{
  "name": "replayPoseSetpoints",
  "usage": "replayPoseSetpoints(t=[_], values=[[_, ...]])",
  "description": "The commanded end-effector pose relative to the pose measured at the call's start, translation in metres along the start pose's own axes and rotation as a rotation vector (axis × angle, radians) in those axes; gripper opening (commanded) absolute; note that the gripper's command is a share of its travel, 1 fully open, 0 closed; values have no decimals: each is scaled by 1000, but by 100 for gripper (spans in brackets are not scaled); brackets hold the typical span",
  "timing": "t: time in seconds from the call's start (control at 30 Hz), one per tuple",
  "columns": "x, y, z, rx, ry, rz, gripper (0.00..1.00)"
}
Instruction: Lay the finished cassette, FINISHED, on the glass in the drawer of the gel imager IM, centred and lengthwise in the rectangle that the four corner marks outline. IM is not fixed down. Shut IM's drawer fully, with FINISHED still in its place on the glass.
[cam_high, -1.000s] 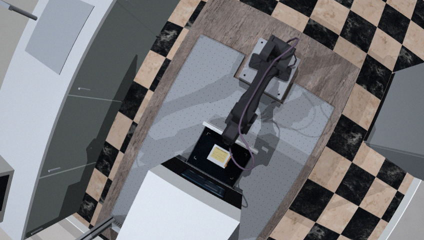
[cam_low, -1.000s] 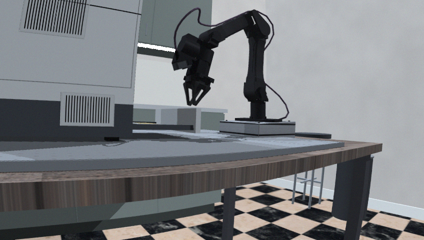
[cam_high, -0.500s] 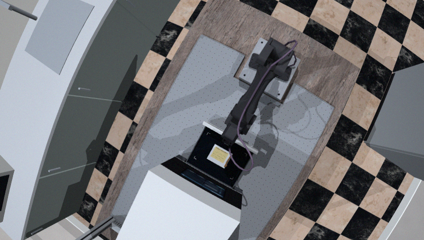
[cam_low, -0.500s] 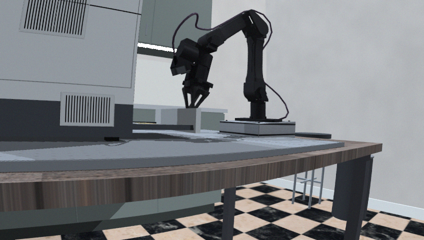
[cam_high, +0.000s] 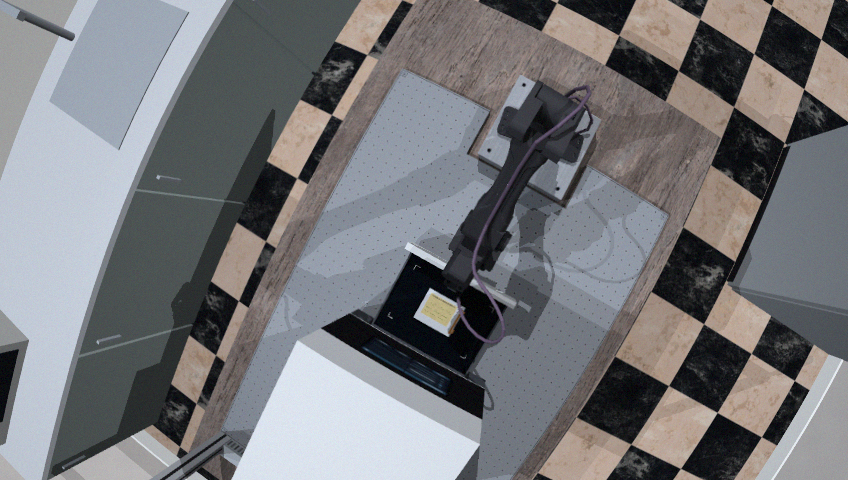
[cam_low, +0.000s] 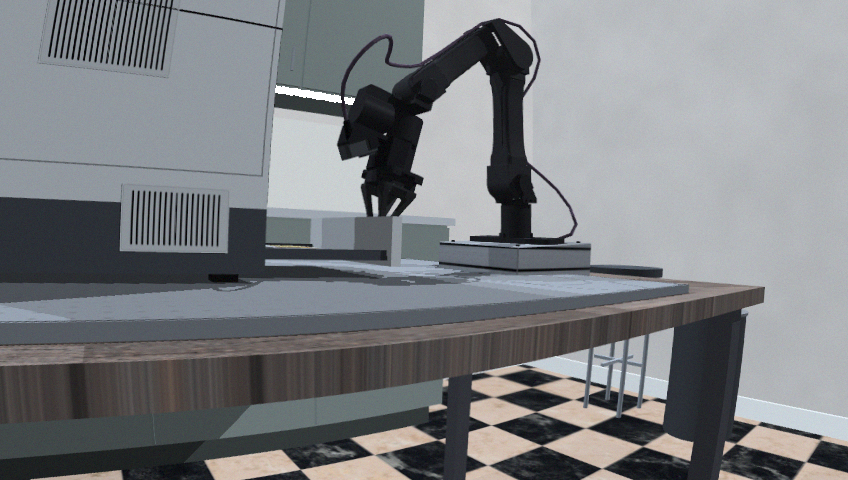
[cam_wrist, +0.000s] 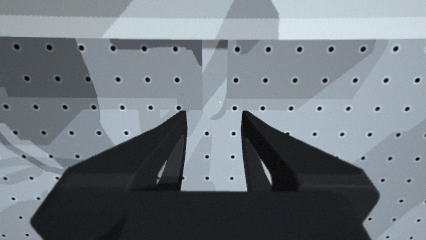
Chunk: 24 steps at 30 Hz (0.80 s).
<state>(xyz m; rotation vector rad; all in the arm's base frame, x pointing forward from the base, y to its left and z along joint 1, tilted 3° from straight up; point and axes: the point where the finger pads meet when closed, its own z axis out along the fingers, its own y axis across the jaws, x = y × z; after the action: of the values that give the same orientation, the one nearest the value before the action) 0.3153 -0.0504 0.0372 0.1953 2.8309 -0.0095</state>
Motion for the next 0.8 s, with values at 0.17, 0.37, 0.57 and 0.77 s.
replayPoseSetpoints(t=[0.17,0.37,0.57,0.77], values=[[-3,3,13,-4,-14,-3,35],[-2,3,19,-4,-12,-3,35],[-5,3,26,-3,-18,-3,35],[-13,3,23,-2,-47,-4,35]])
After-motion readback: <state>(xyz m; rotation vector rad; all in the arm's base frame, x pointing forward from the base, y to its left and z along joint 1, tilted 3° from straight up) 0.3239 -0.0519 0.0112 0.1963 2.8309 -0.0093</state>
